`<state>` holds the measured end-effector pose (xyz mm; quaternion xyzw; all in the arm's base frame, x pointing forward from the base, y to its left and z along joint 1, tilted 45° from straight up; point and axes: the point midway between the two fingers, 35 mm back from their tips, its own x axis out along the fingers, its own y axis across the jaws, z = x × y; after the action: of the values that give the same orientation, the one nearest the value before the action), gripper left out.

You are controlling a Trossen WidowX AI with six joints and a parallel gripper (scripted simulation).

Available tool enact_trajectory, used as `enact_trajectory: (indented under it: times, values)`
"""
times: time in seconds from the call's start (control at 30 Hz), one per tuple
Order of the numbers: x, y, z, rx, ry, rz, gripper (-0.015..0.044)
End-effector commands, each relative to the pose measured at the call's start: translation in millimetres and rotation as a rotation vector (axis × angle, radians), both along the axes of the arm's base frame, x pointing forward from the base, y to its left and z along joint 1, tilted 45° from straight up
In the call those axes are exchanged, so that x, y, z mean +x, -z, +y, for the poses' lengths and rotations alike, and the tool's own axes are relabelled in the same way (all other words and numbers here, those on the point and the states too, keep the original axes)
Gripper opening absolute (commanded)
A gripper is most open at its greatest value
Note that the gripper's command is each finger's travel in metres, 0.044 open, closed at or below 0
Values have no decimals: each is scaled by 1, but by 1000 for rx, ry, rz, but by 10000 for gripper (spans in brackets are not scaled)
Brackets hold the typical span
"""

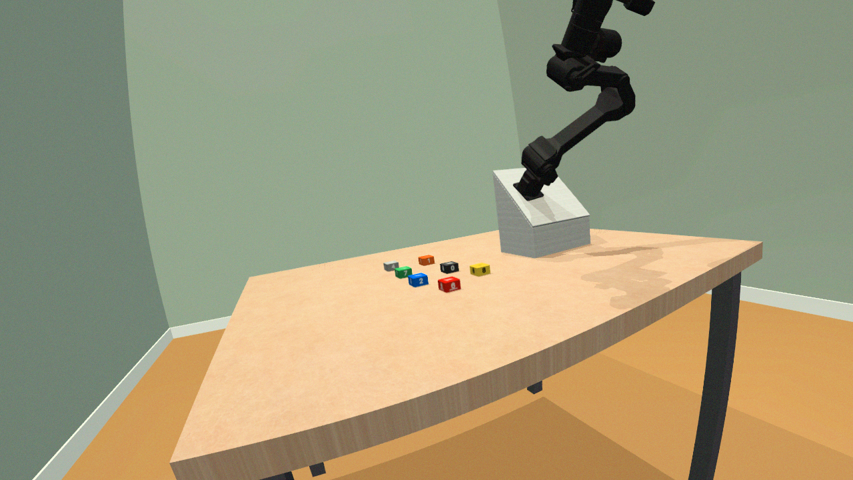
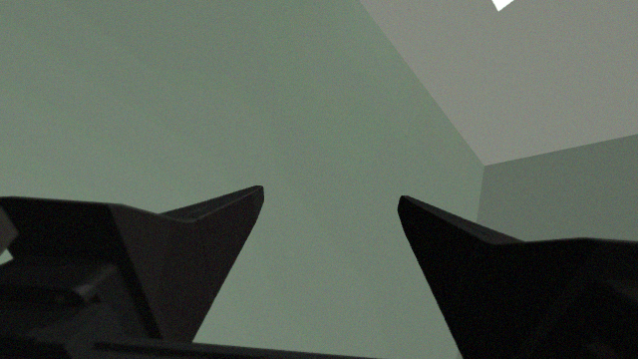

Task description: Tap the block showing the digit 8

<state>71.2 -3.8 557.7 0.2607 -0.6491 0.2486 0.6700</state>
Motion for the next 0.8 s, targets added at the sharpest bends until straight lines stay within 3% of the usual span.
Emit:
enact_trajectory:
  times: [0.0,0.1,0.33,0.53,0.77]
  values:
    - [5,0,0,-2,11,17,400]
    - [80,7,-6,-42,161,257,400]
    - [206,56,-34,-144,394,695,400]
    - [295,139,-76,-267,538,1099,400]
    - [355,265,-125,-443,572,1564,400]
